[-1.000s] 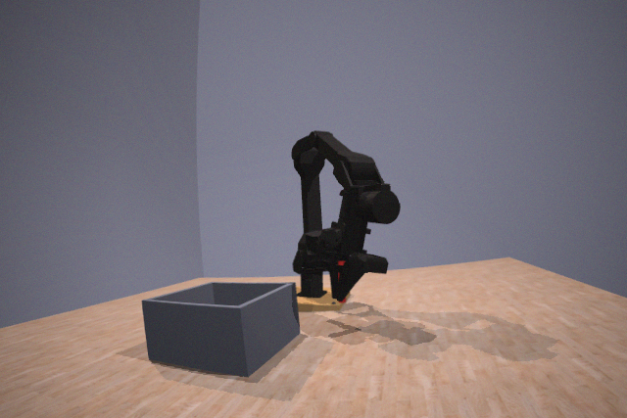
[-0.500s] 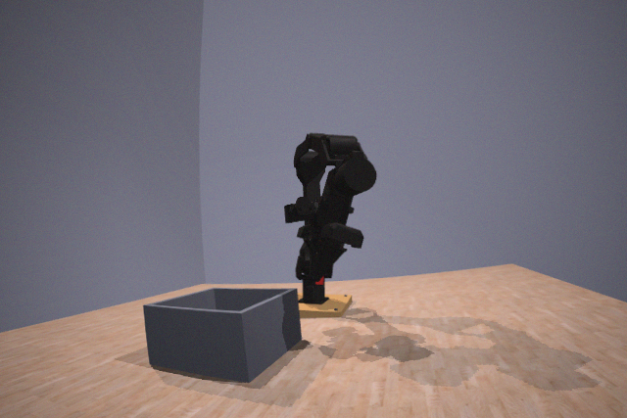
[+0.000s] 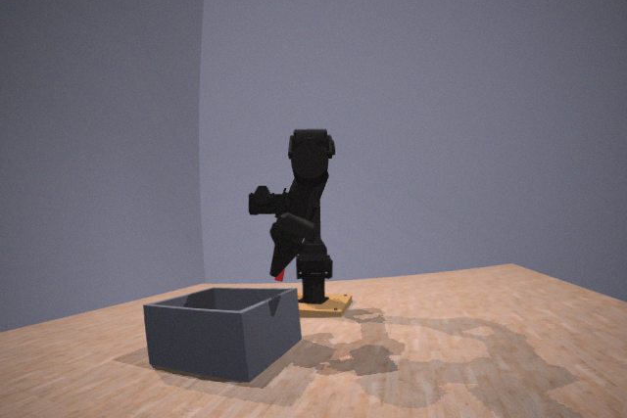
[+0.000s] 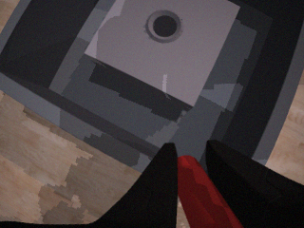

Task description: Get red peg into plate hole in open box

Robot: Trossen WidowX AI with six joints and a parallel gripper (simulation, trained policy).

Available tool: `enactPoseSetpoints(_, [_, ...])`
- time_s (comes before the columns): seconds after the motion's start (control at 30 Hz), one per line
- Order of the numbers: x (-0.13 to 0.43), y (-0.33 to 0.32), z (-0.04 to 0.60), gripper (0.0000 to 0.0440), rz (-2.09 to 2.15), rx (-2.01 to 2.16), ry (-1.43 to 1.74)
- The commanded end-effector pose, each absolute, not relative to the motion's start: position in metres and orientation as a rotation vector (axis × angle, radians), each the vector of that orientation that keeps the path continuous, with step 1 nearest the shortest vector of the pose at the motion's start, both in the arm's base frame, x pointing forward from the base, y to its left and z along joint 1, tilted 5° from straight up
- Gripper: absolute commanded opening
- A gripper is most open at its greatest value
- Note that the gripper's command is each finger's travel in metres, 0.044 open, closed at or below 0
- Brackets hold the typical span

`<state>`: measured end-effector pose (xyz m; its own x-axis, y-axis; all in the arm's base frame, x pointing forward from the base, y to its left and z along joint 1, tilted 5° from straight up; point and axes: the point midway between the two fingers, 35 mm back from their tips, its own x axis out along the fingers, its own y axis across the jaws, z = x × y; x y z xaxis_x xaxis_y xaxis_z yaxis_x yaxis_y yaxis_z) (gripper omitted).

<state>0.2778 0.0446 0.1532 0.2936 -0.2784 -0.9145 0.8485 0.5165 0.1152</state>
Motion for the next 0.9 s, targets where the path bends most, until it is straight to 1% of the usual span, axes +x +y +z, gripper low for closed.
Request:
enactPoseSetpoints(0.0, [0.29,0.031,0.15,0.0,-0.851,0.68,0.987])
enactPoseSetpoints(0.47, [0.324,-0.014,0.125,0.0003,-0.837,0.643,1.018])
enactPoseSetpoints(0.87, [0.336,-0.031,0.097,0.0,-0.745,0.577,1.114])
